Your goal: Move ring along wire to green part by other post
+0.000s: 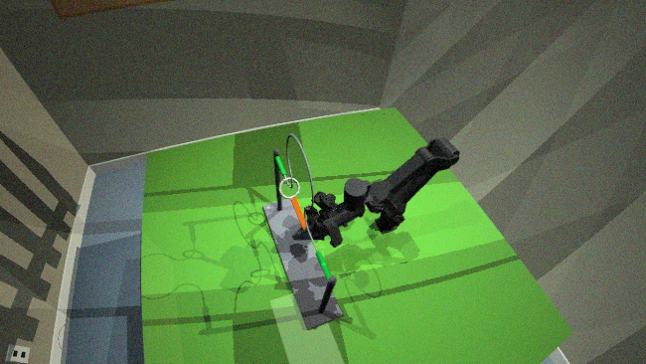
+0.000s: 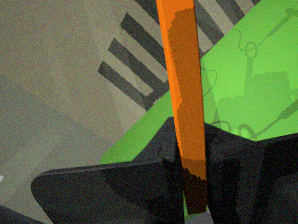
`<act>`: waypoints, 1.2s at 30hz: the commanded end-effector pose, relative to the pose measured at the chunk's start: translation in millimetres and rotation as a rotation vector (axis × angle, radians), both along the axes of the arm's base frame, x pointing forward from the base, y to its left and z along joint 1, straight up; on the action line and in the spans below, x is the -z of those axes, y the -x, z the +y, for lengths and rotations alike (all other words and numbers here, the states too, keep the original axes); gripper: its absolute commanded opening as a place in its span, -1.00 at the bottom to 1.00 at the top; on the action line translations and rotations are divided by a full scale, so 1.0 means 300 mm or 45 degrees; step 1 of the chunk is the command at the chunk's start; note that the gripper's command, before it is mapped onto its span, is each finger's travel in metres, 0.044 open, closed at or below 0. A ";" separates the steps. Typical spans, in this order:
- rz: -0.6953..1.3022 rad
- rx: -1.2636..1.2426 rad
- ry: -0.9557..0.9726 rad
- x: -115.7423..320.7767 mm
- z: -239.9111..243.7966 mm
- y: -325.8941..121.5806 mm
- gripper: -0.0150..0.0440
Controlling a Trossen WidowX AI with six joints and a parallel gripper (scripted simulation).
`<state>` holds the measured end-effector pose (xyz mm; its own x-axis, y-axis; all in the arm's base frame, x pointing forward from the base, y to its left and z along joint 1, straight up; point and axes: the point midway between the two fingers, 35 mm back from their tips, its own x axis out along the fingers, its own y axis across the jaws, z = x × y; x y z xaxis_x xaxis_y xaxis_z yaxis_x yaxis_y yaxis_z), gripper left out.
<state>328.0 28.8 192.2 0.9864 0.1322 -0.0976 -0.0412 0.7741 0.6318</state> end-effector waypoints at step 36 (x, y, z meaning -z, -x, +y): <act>0.255 -0.448 -1.095 -0.439 0.157 0.169 -1.00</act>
